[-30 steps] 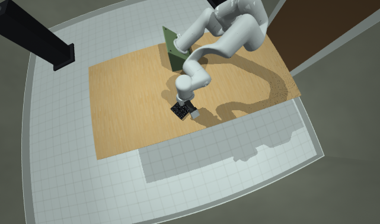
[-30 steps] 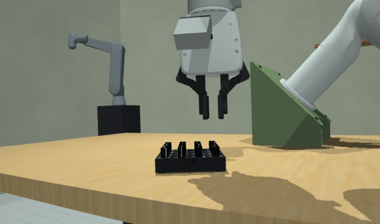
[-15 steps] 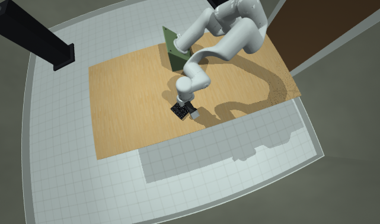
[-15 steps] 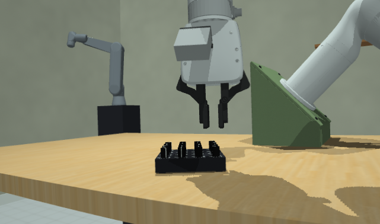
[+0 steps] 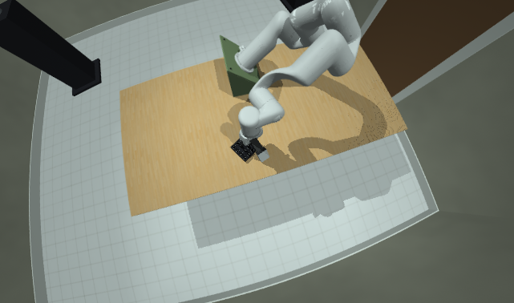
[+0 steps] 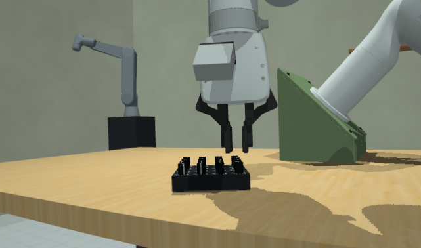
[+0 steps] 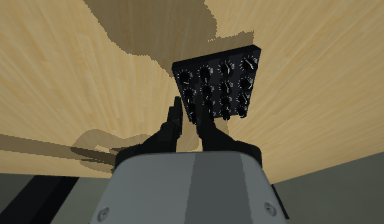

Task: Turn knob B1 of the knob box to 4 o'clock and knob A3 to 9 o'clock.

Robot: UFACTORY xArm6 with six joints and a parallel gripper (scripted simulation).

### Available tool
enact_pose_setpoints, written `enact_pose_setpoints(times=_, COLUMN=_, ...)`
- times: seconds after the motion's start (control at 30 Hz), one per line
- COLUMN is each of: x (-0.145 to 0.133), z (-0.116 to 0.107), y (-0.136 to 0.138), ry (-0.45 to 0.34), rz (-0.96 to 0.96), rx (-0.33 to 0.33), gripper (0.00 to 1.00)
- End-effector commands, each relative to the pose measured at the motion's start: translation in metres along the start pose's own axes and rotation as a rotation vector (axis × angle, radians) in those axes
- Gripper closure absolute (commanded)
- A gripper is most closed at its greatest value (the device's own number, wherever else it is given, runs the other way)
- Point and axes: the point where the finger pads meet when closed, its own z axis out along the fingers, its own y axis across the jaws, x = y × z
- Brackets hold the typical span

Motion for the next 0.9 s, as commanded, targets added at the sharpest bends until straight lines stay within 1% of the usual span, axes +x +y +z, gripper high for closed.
enact_pose_setpoints(times=0.0, x=0.0012, z=0.0017, y=0.0008, ry=0.003, rz=-0.001, rx=-0.003, gripper=0.81)
enact_pose_setpoints(times=0.87, x=0.0014, z=0.0061, y=0.0008, ry=0.003, rz=-0.001, rx=-0.003, gripper=0.81)
